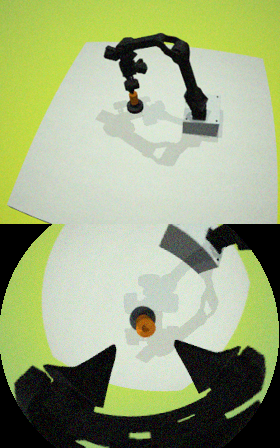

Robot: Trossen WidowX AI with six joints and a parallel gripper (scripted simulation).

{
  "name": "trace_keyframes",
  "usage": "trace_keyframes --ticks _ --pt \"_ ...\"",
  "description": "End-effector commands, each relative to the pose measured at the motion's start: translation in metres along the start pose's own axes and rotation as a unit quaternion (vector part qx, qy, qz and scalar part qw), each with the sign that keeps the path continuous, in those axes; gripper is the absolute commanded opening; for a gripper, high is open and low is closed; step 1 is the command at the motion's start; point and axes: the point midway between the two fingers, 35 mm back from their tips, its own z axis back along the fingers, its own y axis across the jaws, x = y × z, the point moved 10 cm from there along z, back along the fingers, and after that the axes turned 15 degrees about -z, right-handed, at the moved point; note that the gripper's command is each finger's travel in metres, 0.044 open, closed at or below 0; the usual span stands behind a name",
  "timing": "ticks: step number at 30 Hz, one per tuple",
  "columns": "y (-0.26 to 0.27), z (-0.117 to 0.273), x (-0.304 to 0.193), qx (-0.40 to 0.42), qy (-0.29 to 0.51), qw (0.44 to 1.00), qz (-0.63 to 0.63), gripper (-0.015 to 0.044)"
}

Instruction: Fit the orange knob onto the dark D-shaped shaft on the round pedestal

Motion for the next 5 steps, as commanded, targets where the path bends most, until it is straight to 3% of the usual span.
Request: trace_keyframes --ticks 1,5 --pt "0.0016 0.001 -0.0027 -0.007 -0.014 1.0 0.0 0.044" --pt "0.0016 0.001 -0.0027 -0.007 -0.014 1.0 0.0 0.044"
